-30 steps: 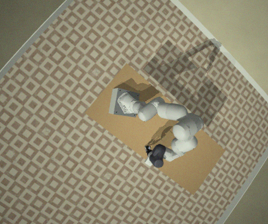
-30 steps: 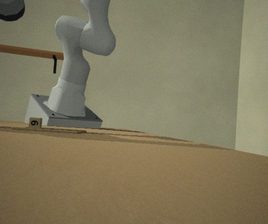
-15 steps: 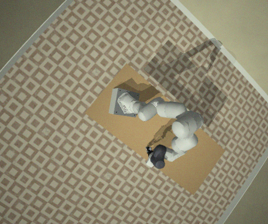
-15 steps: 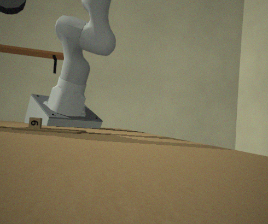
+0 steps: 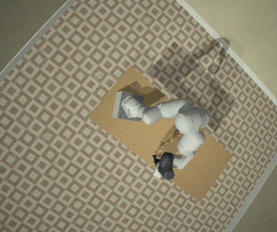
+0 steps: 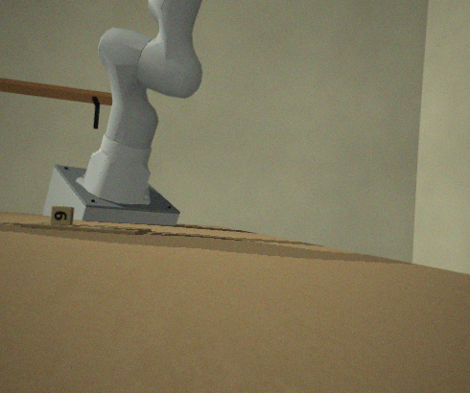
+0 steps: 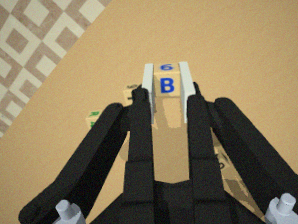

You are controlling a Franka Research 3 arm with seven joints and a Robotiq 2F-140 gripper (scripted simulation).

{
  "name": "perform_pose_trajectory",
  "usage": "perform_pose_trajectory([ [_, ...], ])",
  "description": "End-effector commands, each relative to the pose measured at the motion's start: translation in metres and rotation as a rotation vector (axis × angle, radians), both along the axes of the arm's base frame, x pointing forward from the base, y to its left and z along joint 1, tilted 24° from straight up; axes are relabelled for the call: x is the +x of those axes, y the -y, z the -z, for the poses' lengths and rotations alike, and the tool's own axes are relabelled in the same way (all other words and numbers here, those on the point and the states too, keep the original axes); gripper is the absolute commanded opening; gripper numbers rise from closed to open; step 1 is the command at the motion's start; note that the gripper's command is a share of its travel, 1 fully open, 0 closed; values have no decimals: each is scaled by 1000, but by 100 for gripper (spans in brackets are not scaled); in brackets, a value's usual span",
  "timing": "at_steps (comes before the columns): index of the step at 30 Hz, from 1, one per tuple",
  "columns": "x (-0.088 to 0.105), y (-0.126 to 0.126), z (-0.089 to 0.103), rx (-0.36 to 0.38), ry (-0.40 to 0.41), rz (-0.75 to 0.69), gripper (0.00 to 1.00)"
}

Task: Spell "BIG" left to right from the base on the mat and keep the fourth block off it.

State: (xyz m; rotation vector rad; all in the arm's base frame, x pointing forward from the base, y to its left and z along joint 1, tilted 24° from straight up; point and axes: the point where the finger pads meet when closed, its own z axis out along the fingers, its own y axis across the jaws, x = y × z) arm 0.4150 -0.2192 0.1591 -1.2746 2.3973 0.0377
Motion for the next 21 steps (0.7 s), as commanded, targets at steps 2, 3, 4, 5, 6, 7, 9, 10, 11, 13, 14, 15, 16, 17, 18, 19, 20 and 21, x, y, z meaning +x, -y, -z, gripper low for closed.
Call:
perform_pose_trajectory([
  [2, -6, -7, 1, 32, -34, 31, 13],
  [3, -6, -7, 1, 32, -34, 31, 13],
  [4, -6, -7, 1, 32, -34, 31, 13],
  [5, -6, -7, 1, 32, -34, 31, 13],
  [6, -6, -7, 1, 32, -34, 31, 13],
  [7, -6, -7, 1, 32, -34, 31, 13],
  [9, -6, -8, 1, 30, -33, 26, 13],
  [10, -4, -12, 0, 20, -27, -4, 13],
  [11, -1, -22, -3, -2, -14, -77, 13],
  [13, 3, -32, -5, -24, -1, -148, 13],
  [14, 4, -35, -6, -31, 3, -169, 13],
  [15, 4, -38, -7, -38, 7, -190, 13],
  [16, 5, -41, -7, -44, 11, -210, 13],
  [17, 5, -41, -7, -44, 11, -210, 13],
  [18, 5, -41, -7, -44, 11, -210, 13],
  [19, 7, -47, -9, -60, 21, -259, 13],
  [20, 8, -50, -10, -65, 24, -274, 13],
  [21, 9, -52, -10, -70, 27, -292, 13],
])
